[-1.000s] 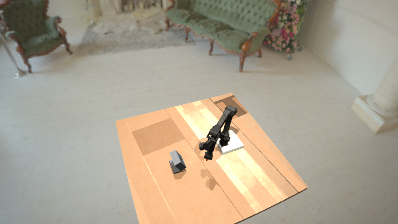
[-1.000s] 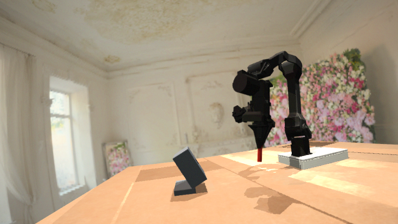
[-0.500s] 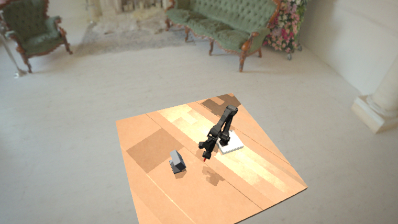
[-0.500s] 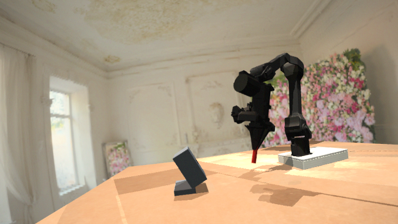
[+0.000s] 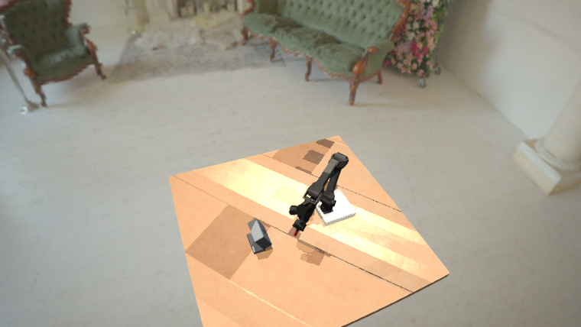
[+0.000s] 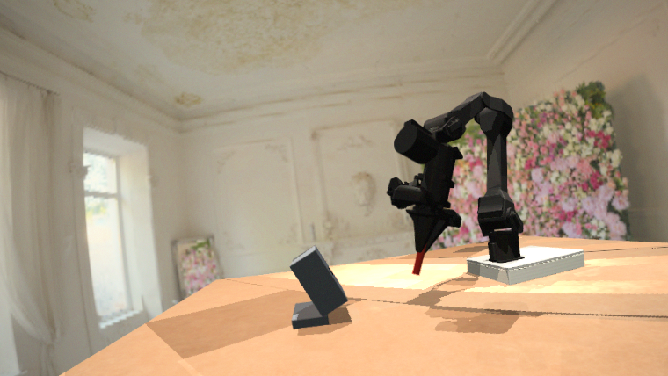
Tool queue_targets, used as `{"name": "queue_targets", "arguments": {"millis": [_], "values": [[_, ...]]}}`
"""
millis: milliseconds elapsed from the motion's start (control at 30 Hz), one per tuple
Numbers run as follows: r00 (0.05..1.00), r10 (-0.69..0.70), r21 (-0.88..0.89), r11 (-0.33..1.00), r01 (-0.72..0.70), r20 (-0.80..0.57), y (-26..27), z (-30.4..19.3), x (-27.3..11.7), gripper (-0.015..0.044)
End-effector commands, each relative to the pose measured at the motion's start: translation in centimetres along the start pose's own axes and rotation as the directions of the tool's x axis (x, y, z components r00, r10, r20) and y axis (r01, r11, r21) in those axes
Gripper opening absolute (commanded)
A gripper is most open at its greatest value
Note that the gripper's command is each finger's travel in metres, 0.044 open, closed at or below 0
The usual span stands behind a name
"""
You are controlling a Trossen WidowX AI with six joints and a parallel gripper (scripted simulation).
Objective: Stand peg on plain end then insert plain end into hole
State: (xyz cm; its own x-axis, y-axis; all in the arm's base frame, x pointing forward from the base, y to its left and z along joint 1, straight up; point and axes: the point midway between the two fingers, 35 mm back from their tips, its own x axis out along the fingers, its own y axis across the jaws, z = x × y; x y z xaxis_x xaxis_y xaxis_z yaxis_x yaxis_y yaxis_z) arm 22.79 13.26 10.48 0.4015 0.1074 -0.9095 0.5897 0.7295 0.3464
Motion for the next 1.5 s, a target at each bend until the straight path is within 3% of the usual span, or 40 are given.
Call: {"name": "queue_targets", "arguments": {"millis": [0,1467], "values": [[0.999,0.027,0.032,0.999,-0.028,0.024,0.0,0.4,-0.1,0.0],[0.941,0.242,0.285,0.909,-0.305,0.236,0.0,3.5,0.3,0.0]]}}
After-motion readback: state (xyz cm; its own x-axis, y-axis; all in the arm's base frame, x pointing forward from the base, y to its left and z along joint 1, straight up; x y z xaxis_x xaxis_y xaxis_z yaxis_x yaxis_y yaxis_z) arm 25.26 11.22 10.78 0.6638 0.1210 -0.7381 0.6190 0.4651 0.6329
